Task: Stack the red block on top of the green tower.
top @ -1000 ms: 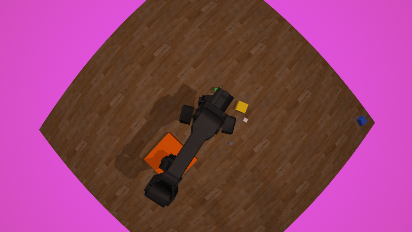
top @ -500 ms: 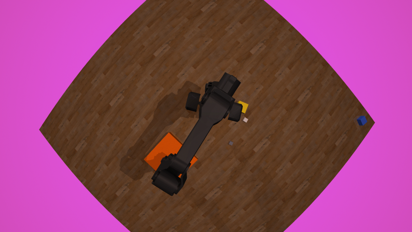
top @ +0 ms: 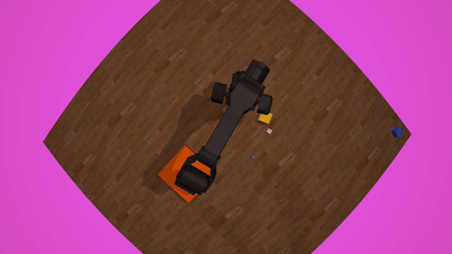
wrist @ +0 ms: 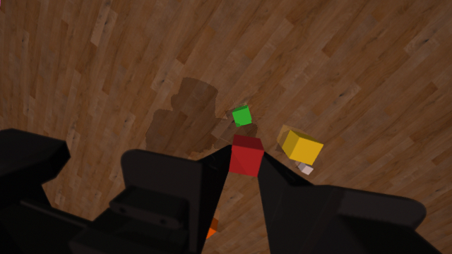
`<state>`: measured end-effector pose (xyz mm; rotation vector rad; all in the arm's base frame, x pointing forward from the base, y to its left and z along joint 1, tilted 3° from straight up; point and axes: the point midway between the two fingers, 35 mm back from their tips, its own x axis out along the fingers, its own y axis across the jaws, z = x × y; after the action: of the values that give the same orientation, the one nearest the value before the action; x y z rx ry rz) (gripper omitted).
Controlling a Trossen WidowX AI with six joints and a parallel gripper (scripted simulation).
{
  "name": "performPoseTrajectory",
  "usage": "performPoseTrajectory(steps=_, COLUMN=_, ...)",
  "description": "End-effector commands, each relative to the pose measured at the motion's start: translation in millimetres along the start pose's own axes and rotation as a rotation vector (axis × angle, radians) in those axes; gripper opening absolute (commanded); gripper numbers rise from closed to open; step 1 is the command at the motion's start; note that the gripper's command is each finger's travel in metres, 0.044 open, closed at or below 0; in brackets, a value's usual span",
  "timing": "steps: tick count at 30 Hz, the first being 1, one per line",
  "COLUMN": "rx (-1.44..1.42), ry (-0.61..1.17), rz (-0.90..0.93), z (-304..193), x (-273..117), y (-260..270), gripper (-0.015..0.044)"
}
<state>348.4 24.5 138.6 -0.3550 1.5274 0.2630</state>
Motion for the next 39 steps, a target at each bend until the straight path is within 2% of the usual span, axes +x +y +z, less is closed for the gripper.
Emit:
performPoseTrajectory(steps=1, rx=-0.001, ry=0.002, rz=0.007, z=12.9, x=3.2, y=1.6, gripper=0.0000)
performPoseTrajectory(steps=26, rx=-0.001, ry=0.002, rz=0.007, z=12.9, x=73.4, y=4.2, gripper=0.0000)
performPoseTrajectory(steps=39, rx=-0.001, ry=0.002, rz=0.007, z=12.8, x=73.8, y=4.3, gripper=0.0000)
